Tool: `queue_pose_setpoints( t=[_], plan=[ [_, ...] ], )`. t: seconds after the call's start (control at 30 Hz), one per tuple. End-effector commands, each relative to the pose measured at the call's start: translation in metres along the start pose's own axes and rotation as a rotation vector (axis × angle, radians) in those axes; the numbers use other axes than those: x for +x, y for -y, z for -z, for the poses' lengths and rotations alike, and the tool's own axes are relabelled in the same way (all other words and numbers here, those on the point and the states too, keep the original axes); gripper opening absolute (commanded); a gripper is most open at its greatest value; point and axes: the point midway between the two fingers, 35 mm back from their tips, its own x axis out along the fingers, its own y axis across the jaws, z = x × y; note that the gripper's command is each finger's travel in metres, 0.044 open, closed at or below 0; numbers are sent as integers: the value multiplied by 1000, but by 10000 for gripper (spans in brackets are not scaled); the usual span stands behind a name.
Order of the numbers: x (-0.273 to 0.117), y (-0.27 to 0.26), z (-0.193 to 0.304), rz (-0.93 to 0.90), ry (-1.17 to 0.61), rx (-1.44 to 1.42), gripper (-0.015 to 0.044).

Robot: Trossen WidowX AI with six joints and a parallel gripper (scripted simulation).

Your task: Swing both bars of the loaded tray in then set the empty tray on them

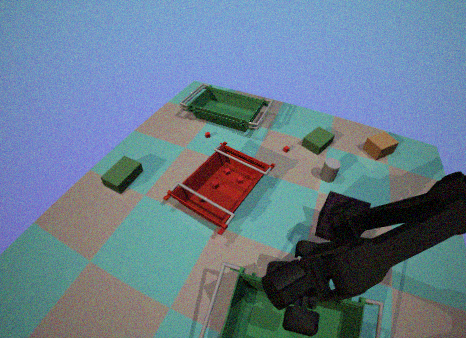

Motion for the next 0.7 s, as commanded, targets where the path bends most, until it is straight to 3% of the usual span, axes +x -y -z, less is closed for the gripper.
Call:
queue_pose_setpoints(
  t=[0.0, 0.67],
  plan=[
    [-12, 2, 1, 9, 6, 3, 0],
    [-47, -17, -1, 2, 16, 8, 0]
  ],
)
